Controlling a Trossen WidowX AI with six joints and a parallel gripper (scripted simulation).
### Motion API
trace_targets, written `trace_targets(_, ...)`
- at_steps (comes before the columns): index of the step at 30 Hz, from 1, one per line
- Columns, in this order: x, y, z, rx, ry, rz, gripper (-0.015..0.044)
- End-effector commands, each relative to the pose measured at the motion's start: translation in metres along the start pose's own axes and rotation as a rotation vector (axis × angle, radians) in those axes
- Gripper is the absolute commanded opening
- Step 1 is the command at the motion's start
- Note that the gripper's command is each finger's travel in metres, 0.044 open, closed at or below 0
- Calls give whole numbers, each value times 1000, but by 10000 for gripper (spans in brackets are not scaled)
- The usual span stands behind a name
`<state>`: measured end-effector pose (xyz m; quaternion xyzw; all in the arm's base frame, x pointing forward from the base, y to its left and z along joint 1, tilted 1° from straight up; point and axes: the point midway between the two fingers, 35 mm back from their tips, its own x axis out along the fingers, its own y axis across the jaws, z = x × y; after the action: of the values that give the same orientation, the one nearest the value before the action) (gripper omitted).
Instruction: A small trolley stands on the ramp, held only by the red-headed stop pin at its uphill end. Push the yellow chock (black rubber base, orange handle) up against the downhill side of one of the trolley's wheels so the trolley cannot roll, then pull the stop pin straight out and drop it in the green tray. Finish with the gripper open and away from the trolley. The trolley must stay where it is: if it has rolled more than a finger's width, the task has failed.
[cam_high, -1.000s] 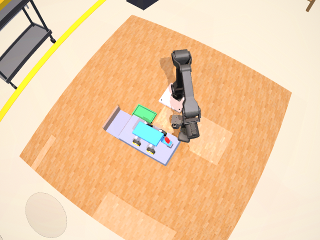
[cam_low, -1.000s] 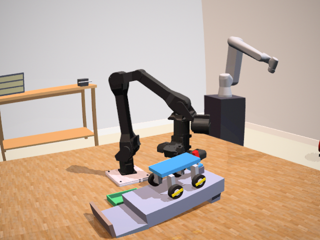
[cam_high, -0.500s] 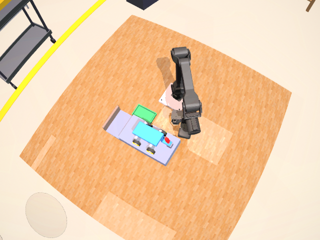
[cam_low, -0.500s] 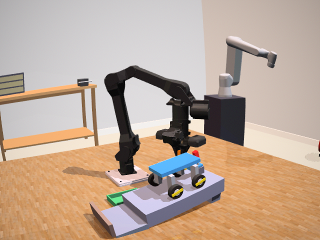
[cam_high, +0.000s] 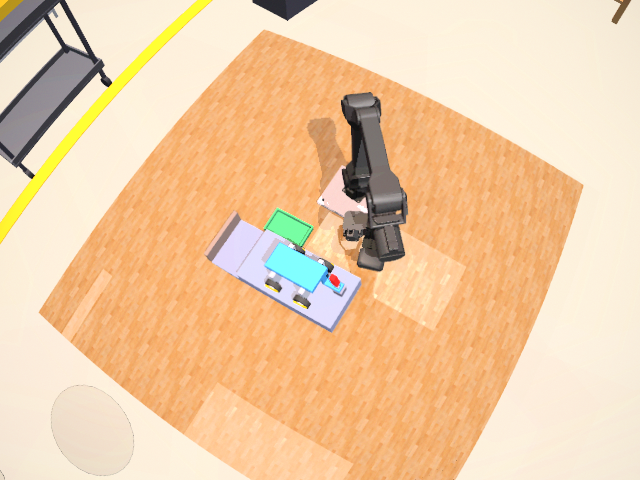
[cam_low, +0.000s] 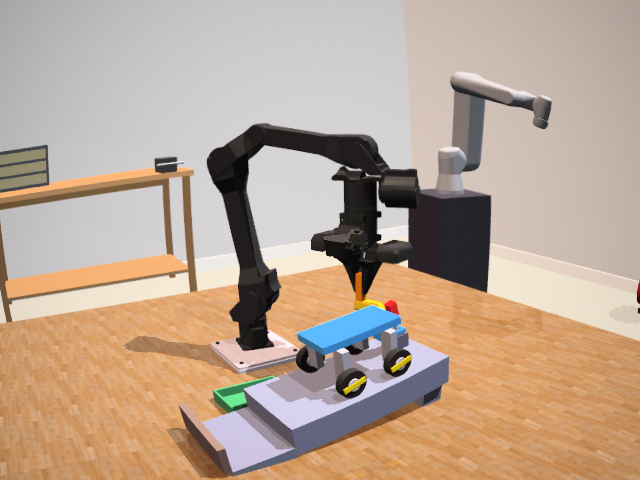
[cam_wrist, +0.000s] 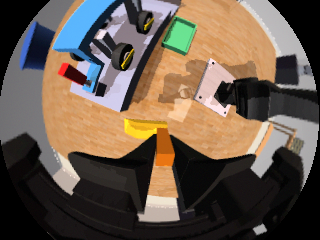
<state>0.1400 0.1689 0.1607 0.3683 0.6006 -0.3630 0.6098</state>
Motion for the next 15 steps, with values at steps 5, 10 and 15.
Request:
trace_targets(5, -25, 2, -2, 2, 5, 1, 0)
trace_targets(10, -35, 3, -3, 2, 5, 1, 0)
trace_targets(15, -35, 3, -3, -4, 5, 1, 0)
